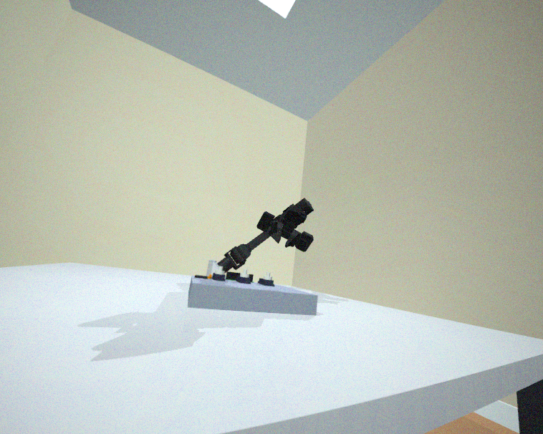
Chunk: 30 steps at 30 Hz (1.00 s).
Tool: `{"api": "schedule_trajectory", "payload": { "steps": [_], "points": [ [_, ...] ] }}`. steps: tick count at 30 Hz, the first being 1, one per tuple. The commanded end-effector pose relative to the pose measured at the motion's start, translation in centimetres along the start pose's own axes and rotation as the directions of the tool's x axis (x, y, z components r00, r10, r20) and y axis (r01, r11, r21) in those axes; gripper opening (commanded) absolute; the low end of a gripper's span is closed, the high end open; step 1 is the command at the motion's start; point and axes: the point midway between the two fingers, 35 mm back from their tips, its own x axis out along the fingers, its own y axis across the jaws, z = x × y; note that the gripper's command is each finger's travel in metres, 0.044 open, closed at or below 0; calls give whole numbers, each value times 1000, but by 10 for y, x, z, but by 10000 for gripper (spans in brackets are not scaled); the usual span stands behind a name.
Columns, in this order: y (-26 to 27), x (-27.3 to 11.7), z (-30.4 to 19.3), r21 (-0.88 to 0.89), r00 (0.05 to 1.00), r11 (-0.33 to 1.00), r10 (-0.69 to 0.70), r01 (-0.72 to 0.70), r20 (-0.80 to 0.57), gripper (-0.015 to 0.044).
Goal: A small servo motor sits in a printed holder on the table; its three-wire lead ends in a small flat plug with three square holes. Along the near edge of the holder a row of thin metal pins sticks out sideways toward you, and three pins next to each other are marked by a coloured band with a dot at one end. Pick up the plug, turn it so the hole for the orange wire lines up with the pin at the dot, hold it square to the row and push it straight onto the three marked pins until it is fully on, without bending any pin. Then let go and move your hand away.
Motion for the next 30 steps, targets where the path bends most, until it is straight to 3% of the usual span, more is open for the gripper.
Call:
{"api": "schedule_trajectory", "payload": {
  "steps": [1,15,30],
  "points": [
    [-13,12,-4,83,997,996,-16,22,-74,115],
    [-68,47,-27,385,939,905,-42,180,-341,115],
    [-123,70,-58,627,818,663,38,409,-574,115]
  ]
}}
